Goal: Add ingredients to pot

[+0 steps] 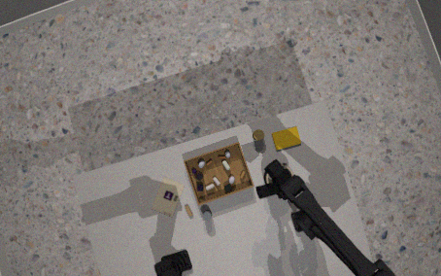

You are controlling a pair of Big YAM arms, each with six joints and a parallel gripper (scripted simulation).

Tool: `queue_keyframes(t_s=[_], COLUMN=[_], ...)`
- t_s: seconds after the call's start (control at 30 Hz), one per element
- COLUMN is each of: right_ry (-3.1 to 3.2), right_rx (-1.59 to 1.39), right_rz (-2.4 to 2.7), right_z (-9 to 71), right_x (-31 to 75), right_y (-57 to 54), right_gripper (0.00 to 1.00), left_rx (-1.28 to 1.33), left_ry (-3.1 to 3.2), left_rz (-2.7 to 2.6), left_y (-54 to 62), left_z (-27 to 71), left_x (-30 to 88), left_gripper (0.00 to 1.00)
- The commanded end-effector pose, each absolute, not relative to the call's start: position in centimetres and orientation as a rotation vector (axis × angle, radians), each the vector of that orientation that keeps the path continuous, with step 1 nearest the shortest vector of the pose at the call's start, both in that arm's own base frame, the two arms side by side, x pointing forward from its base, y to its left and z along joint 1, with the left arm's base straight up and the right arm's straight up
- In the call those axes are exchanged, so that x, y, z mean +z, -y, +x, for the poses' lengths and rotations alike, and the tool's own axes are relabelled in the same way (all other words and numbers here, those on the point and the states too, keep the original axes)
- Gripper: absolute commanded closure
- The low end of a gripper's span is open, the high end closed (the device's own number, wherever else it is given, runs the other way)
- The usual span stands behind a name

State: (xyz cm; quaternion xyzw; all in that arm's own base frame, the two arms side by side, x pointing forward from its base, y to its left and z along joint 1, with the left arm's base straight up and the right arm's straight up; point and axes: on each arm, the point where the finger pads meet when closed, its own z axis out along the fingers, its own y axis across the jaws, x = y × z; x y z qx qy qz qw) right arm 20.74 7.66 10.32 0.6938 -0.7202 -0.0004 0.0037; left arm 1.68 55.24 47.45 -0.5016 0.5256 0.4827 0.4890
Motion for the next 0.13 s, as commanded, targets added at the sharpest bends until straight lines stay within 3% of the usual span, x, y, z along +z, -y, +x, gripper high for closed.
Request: queue_keyframes(t_s=[0.0, 0.1], right_ry=[2.295, 2.295], right_rx=[0.032, 0.032], right_rz=[2.221, 2.221], right_z=[22.55, 22.55], right_x=[12.26, 12.26], right_y=[-8.71, -8.71], right_gripper=[0.64, 0.64], left_rx=[1.2, 1.2], left_ry=[-1.215, -1.215], left_rz=[-1.2, -1.2], left_y=[-54.48, -54.48], left_z=[0.76, 0.76], left_x=[50.05, 50.05], left_gripper=[0.0, 0.0])
